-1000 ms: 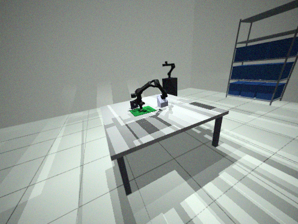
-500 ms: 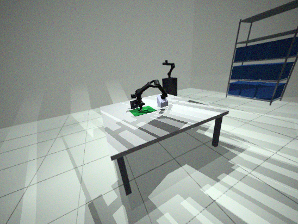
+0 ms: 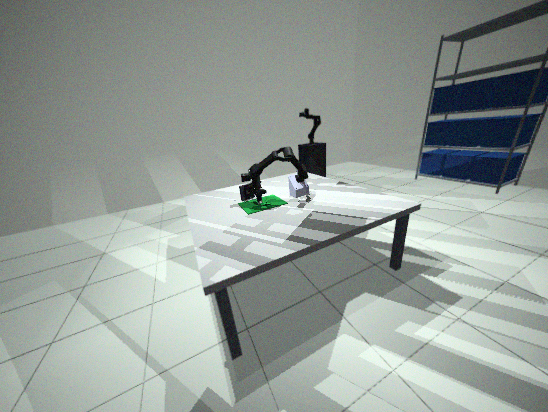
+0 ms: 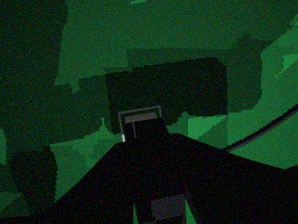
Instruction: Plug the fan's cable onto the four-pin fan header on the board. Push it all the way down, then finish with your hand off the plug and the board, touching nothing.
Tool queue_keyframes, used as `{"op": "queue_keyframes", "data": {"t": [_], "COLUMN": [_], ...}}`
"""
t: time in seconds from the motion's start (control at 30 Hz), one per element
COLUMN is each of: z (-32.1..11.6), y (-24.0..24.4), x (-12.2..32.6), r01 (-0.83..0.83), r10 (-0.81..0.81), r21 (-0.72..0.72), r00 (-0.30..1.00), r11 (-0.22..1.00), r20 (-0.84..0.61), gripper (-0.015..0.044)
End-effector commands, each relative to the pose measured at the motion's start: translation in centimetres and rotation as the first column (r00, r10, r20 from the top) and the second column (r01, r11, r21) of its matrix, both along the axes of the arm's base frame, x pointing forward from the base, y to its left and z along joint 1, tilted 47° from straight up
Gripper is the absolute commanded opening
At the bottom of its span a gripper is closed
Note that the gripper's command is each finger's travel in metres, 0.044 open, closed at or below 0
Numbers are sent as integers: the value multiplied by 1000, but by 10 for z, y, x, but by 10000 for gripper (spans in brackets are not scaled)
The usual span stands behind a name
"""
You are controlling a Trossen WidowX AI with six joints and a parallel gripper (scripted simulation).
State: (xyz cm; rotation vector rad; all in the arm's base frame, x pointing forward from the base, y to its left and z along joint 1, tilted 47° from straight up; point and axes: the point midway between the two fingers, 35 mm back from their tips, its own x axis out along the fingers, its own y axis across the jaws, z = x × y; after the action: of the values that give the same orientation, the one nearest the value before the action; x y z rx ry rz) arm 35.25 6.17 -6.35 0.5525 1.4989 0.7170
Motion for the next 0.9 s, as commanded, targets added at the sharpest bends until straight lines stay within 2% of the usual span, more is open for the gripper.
{"op": "queue_keyframes", "data": {"t": [0.0, 0.37, 0.7, 0.8, 0.87], "z": [-3, -5, -2, 0, 16], "y": [4, 6, 3, 0, -18], "x": [0, 0, 0, 0, 3], "r01": [-4, -4, -1, -1, -2], "r10": [4, 4, 1, 1, 2], "r21": [4, 4, 0, 0, -1], "r00": [1000, 1000, 1000, 1000, 1000], "r11": [1000, 1000, 1000, 1000, 1000], "r20": [-2, -2, 1, 1, 0], "gripper": [0, 0, 260, 260, 260]}}
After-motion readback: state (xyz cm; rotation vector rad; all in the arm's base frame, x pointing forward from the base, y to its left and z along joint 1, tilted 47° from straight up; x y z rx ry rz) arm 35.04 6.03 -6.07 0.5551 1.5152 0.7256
